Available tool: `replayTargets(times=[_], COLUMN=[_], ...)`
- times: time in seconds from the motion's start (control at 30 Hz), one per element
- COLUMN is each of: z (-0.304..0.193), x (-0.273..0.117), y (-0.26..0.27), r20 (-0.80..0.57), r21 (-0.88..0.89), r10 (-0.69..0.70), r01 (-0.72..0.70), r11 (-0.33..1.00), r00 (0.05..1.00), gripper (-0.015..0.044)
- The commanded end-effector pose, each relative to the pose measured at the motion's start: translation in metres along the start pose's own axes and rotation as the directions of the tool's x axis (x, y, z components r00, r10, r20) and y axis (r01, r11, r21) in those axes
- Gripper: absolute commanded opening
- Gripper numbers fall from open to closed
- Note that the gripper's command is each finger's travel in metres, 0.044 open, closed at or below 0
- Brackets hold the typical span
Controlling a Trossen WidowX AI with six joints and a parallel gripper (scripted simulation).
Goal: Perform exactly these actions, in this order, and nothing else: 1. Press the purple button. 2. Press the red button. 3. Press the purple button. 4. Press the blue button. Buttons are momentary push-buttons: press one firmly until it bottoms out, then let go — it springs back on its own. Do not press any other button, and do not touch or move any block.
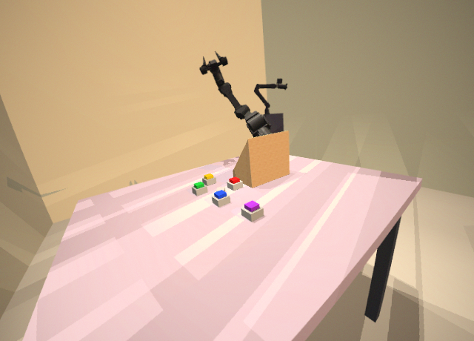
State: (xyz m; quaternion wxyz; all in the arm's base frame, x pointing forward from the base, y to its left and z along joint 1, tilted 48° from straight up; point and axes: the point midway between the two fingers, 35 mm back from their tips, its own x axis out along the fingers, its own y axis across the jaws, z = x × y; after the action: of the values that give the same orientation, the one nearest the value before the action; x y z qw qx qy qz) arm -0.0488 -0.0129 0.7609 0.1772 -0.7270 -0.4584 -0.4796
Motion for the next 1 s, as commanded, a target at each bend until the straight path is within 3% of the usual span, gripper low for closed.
replayTargets(times=[0.0,0.07,0.23,0.5,0.97], z=[0.009,0.073,0.122,0.261,0.486], x=[0.004,0.027,0.042,0.059,0.01], y=[0.0,0.004,0.011,0.029,0.051], r20=[0.019,0.161,0.263,0.528,0.87], r21=[-0.004,-0.042,-0.099,-0.249,-0.351], r10=[-0.003,-0.015,0.01,0.071,0.149], r01=[0.003,0.022,0.017,0.074,0.378], r11=[1.0,0.999,0.995,0.966,0.857], r00=[1.0,0.987,0.965,0.847,0.47], gripper=[0.04,0.04,0.04,0.04,0.04])
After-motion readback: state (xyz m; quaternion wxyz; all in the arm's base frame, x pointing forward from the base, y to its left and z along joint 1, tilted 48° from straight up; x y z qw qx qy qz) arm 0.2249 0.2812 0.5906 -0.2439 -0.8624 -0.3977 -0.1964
